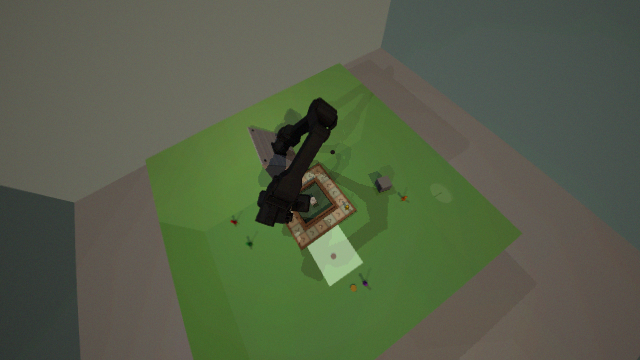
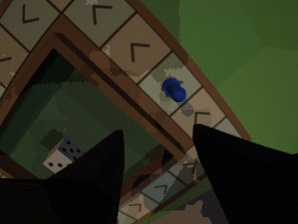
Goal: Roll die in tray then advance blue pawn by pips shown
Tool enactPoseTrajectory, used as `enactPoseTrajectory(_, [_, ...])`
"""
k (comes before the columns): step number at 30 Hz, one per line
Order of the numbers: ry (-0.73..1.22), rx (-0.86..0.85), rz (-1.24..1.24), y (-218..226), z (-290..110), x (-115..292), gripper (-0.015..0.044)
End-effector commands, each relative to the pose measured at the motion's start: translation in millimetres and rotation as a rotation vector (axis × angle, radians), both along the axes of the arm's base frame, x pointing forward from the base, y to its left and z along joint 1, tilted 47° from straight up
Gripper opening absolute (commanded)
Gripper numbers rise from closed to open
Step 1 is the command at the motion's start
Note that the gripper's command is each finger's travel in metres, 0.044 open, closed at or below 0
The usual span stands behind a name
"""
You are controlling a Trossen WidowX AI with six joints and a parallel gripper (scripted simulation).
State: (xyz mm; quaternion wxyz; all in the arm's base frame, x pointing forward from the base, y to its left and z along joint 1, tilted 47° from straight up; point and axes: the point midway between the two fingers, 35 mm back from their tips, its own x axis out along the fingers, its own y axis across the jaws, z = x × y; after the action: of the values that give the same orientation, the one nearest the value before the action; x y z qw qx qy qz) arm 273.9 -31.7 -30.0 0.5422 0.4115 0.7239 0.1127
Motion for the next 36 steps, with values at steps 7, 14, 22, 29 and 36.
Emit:
enactPoseTrajectory(7, [-0.185,0.025,0.146,-15.0,-21.5,-1.1,0.0200])
enactPoseTrajectory(14, [-0.185,0.025,0.146,-4.6,-30.6,-2.4,0.0200])
enactPoseTrajectory(22, [-0.185,0.025,0.146,1.6,-36.5,-2.5,0.0200])
enactPoseTrajectory(29, [-0.185,0.025,0.145,9.8,-44.2,-2.9,0.0200])
enactPoseTrajectory(36, [-0.185,0.026,0.145,18.0,-51.6,-3.7,0.0200])
